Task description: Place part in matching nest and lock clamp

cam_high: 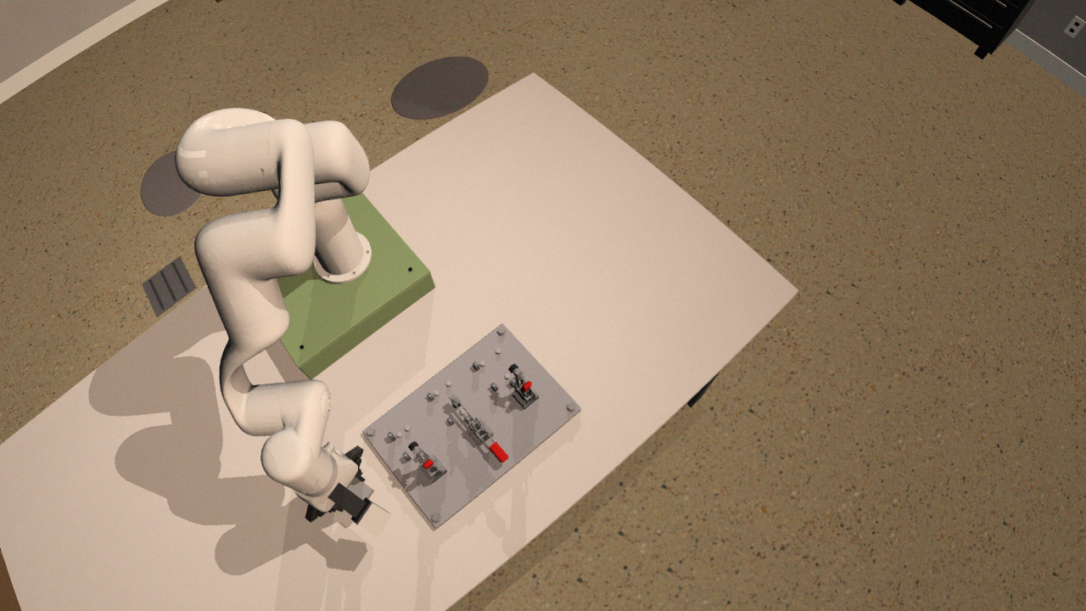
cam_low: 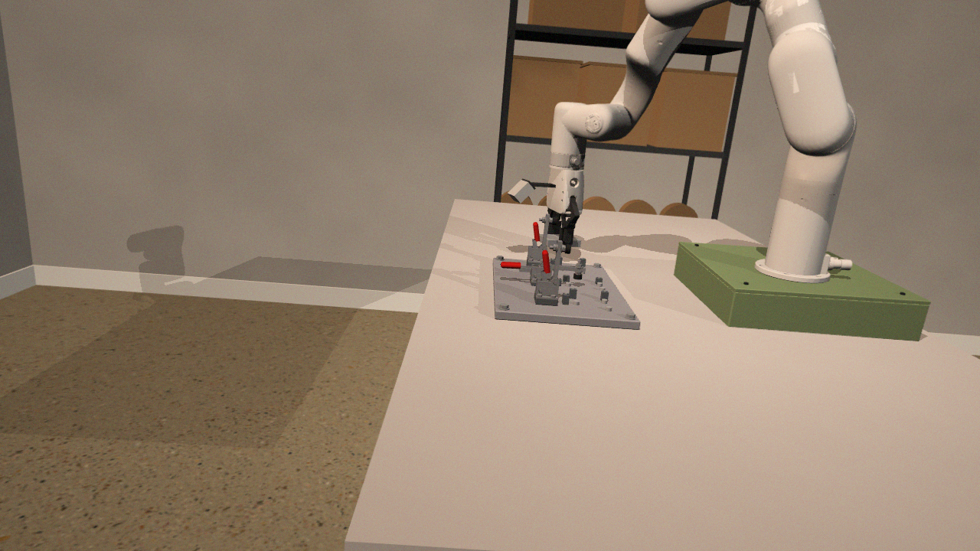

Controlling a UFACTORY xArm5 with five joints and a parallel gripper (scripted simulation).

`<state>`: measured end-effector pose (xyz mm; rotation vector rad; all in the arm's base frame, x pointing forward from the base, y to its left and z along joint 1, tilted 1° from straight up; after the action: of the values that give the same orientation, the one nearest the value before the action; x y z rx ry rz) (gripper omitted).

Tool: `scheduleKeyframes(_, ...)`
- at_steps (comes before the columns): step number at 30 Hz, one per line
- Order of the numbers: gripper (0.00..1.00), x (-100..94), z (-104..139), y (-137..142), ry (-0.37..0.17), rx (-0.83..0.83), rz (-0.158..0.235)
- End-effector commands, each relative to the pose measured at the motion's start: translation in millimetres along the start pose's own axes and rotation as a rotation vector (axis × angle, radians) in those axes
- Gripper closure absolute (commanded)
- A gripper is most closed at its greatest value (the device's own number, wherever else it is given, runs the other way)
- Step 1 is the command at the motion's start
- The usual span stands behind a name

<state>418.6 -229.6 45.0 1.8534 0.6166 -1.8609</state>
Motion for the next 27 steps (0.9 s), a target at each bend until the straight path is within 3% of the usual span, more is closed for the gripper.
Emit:
scheduleKeyframes(1, 1.0, -18.2, 0, 1, 0.002, 0.0, 0.003)
scheduleKeyframes(16, 1.0, -70.2, 1, 1, 0.002, 0.0, 0.003)
scheduleKeyframes(27, 1.0, -83.0, 1, 1, 0.002, 0.0, 0.003)
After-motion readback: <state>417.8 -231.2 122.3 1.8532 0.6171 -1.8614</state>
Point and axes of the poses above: the point where the finger pads meet when closed, its own x axis out along the fingers, its own y axis across the jaws, z = x × y, the point moved 6 cm from there along -x, back along the fingers, and after that the axes turned 15 degrees about -x, right-handed, at the moved point
